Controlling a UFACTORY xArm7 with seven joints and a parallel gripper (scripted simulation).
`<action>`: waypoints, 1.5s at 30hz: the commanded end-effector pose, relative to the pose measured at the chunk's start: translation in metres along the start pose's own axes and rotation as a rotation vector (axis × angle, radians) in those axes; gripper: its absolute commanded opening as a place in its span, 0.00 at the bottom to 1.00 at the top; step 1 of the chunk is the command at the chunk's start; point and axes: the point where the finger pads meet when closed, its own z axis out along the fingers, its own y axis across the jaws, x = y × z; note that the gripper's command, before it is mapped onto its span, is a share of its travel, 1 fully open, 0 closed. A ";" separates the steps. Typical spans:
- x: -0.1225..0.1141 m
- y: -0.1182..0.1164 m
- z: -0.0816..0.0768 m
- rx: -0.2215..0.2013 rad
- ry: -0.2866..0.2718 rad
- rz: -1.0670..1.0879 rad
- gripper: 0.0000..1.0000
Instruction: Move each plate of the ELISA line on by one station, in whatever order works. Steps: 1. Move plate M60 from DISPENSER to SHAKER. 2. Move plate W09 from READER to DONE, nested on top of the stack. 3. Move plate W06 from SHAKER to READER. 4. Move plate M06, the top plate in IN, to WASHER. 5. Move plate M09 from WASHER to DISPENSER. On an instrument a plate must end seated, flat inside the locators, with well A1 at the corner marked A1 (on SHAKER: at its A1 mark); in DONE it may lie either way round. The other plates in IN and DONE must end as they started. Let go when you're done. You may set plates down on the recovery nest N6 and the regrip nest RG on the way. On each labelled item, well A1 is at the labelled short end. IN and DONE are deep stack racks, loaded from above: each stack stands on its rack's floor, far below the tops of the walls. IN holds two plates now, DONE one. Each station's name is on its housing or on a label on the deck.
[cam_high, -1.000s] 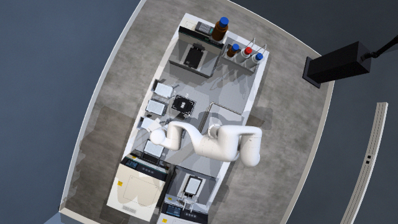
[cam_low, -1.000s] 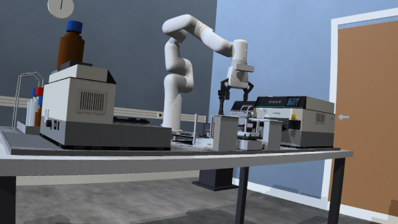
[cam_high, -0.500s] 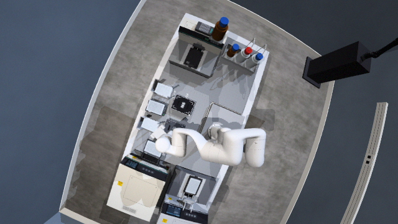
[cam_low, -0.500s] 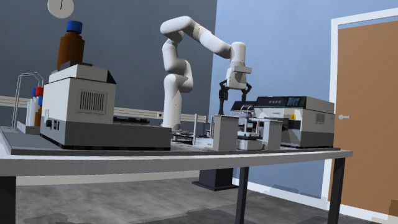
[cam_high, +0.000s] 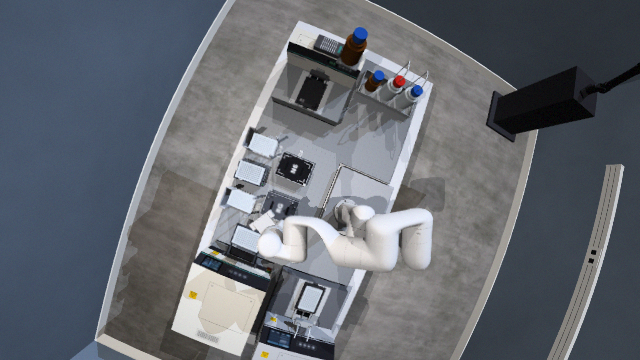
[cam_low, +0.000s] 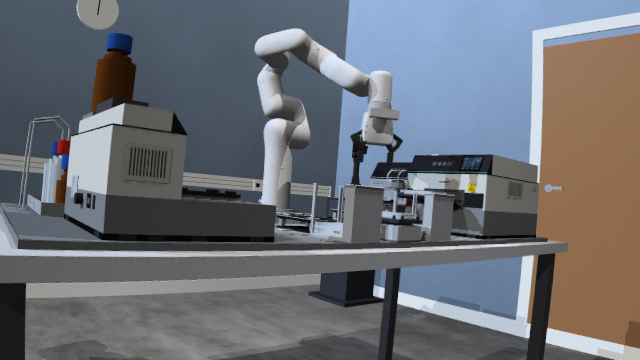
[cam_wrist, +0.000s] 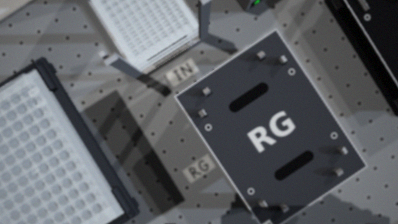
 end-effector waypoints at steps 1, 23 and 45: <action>-0.015 -0.002 -0.002 0.003 0.003 0.000 1.00; -0.077 -0.006 -0.002 0.004 0.002 0.124 1.00; -0.135 -0.010 -0.001 0.004 0.001 0.249 1.00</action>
